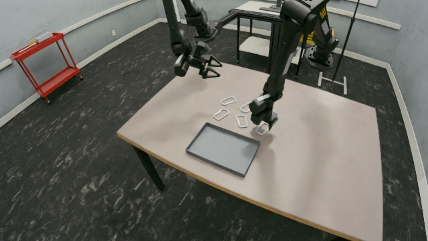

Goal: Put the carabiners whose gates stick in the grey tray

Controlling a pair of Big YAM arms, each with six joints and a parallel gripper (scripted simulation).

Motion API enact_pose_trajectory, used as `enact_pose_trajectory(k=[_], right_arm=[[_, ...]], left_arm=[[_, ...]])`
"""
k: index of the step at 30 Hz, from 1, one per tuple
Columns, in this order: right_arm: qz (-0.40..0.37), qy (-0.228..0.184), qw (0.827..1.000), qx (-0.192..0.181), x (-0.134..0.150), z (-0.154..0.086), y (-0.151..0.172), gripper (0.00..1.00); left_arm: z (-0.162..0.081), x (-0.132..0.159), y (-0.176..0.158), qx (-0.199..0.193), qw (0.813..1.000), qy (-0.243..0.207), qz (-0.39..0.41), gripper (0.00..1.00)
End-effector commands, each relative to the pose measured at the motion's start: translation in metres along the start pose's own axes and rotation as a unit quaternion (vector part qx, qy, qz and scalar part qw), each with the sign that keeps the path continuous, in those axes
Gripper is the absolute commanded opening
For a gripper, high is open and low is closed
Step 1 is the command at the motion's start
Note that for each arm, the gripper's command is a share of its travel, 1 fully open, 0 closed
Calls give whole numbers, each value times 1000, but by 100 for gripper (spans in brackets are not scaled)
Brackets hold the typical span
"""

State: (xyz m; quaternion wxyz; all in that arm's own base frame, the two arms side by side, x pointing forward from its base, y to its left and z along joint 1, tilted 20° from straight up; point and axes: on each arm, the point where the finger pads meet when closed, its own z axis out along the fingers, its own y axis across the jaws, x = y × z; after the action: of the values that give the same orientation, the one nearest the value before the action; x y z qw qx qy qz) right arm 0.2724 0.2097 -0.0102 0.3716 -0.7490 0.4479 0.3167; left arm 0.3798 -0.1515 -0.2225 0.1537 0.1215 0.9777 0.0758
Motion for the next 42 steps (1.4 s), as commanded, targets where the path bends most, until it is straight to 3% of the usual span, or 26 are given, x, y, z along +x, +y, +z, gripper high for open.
enact_pose_trajectory(k=[1,9,18,20,29,35,37,39,40,42], right_arm=[[1,-1,1000,1,0,0,-1,100],[1,-1,1000,1,0,0,-1,100],[1,-1,1000,1,0,0,-1,100],[1,-1,1000,1,0,0,-1,100],[1,-1,1000,1,0,0,-1,100],[1,-1,1000,1,0,0,-1,100],[1,-1,1000,1,0,0,-1,100],[1,-1,1000,1,0,0,-1,100],[1,-1,1000,1,0,0,-1,100],[1,-1,1000,1,0,0,-1,100]], left_arm=[[10,2,0,0,1000,2,10,79],[20,2,3,-1,1000,3,7,79],[13,-1,-1,1,1000,-1,8,79],[13,-1,-1,1,1000,-1,8,56],[13,-1,-1,1,1000,-1,8,46],[13,-1,-1,1,1000,-1,8,46],[13,-1,-1,1,1000,-1,8,69],[13,-1,-1,1,1000,-1,8,69],[13,-1,-1,1,1000,-1,8,80],[13,-1,-1,1,1000,-1,8,83]])
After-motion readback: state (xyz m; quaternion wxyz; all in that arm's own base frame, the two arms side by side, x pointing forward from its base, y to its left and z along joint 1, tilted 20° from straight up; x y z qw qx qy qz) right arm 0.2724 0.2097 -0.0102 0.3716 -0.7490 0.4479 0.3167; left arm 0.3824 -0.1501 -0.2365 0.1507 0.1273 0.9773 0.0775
